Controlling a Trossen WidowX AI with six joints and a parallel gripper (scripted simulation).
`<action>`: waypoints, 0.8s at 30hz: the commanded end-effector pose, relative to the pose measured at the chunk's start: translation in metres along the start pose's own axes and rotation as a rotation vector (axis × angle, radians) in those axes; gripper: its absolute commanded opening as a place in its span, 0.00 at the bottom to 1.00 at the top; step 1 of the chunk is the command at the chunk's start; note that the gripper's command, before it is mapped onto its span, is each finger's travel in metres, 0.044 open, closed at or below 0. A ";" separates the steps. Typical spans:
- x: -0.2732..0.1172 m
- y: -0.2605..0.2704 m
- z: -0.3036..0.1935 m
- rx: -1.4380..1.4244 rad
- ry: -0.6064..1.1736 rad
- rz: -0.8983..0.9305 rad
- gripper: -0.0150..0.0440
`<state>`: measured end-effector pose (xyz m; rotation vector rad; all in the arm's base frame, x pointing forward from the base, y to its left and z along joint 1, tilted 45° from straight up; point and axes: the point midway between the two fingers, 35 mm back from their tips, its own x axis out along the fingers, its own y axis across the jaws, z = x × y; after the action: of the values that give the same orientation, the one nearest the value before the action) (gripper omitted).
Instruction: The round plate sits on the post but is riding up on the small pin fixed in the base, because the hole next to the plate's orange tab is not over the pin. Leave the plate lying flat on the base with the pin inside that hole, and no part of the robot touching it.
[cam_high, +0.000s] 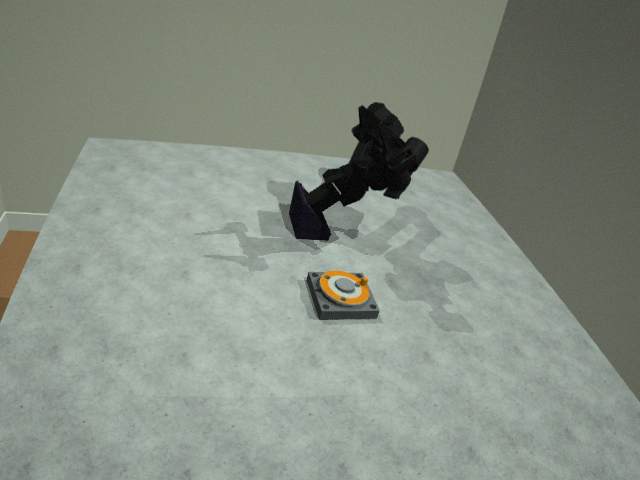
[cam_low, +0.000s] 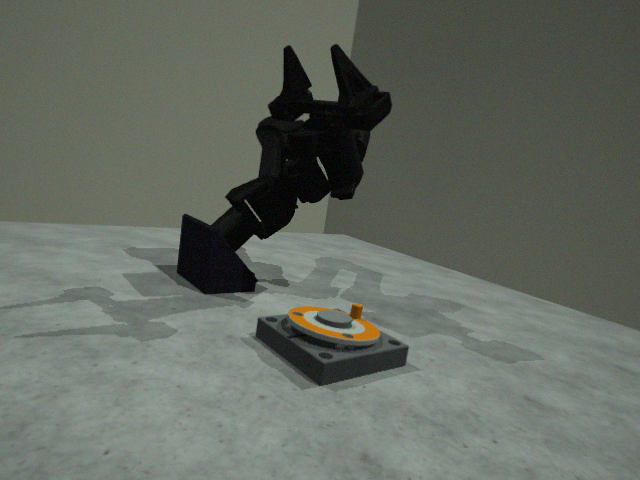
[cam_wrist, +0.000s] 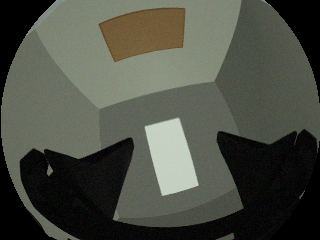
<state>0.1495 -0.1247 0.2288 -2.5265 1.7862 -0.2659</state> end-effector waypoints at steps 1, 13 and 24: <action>0.000 -0.003 -0.001 -0.029 0.003 -0.009 0.89; 0.005 -0.152 0.043 -1.611 0.226 -0.653 0.35; -0.025 -0.194 0.120 -2.327 0.607 -1.352 0.25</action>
<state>0.3097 -0.0760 0.1971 -4.1958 0.9079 1.8087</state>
